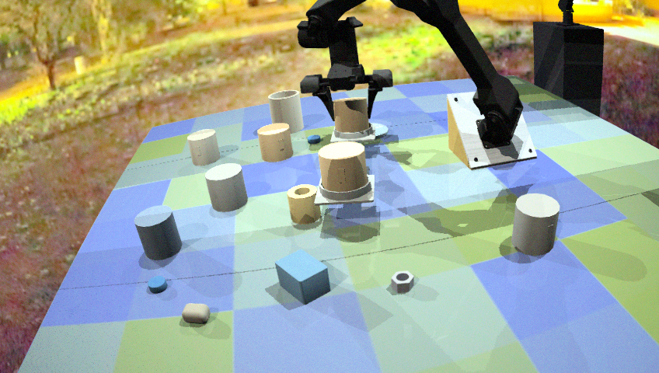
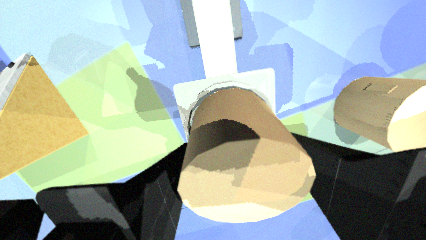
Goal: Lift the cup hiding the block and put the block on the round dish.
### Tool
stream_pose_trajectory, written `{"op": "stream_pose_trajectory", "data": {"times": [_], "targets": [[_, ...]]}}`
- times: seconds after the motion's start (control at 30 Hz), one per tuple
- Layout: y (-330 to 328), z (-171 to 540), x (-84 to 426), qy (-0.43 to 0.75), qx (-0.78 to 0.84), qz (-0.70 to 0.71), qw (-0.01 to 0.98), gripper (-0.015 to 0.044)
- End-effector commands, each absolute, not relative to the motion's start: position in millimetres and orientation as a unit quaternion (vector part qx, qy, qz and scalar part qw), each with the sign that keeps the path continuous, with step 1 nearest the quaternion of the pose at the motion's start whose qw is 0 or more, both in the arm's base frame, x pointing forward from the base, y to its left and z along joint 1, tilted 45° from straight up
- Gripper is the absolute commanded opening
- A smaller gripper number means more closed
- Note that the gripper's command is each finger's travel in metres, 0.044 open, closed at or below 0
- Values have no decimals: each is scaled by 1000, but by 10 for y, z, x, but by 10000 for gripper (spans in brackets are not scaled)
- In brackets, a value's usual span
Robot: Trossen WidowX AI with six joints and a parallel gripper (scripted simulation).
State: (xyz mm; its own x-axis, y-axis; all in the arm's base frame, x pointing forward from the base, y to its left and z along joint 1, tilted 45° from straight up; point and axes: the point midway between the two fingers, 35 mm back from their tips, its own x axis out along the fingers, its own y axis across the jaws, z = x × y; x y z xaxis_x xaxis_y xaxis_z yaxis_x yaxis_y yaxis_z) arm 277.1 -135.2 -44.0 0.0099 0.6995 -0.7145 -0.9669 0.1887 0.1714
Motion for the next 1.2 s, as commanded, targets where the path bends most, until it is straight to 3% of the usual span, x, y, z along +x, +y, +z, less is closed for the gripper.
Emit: {"op": "stream_pose_trajectory", "data": {"times": [0.0, 1.17], "targets": [[-1437, -411, 2797, 354, -196, 604, 687, 0], [-1757, -88, 2794, 360, -189, 597, 691, 0]]}}
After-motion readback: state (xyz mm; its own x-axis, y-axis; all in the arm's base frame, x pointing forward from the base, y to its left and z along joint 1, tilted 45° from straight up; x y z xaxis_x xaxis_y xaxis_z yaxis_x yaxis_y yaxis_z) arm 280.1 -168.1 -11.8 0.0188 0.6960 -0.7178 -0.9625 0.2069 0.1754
